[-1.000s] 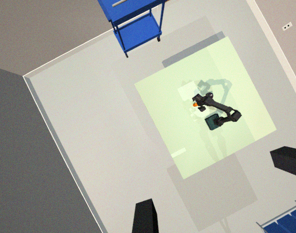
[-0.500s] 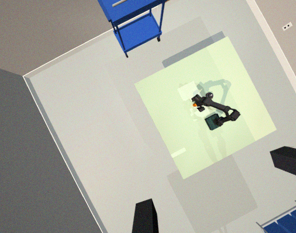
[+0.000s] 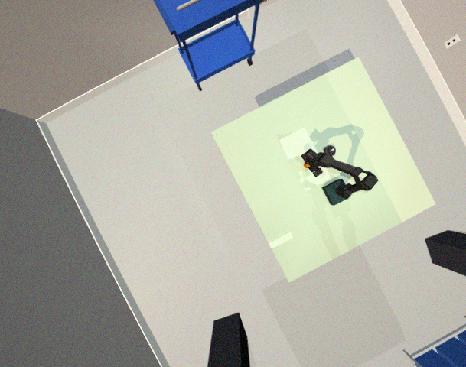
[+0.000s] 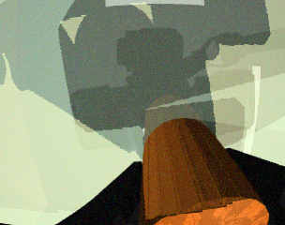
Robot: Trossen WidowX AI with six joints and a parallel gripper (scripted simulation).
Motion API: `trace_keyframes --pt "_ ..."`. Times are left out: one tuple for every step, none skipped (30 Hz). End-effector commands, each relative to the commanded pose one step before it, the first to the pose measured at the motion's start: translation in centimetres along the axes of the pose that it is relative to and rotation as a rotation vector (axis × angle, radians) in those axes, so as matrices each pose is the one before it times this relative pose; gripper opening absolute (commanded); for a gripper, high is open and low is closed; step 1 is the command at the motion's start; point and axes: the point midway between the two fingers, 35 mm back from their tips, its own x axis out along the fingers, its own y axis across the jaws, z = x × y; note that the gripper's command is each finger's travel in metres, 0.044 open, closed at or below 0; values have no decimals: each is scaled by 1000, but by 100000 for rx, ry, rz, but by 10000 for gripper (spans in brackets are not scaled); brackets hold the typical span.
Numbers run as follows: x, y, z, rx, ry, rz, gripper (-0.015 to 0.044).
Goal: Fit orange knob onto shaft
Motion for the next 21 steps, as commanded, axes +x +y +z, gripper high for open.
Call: trace_keyframes --pt "72 -35 79 275 -574 5 118" --pt "-96 24 -5 0 0 2 92" --pt "-288 68 -14 0 1 7 65" --pt "-484 107 -21 0 2 10 39" --pt "-607 121 -23 0 2 12 13" --pt "-614 107 -19 0 2 11 0" --pt "-619 93 -15 0 2 9 0" --pt "-625 79 -11 0 1 8 0" --pt "-630 65 -7 0 1 7 0" --pt "-634 50 -3 0 1 6 0" --pt "-638 35 1 0 0 5 0" --pt "-644 22 7 -118 27 13 0" --pt "-649 7 11 -119 27 12 0" --pt "-652 -8 15 -119 26 11 0" --pt "-653 -23 19 -76 16 6 0" --pt "-655 -39 22 -36 7 2 0" --pt "-655 -55 25 4 -3 -3 0" --pt "-656 -70 29 18 -6 -5 0" --pt "-656 -86 33 67 -18 -11 0" --pt "-656 -101 37 70 -19 -12 0" --pt "-657 -116 41 70 -19 -14 0"
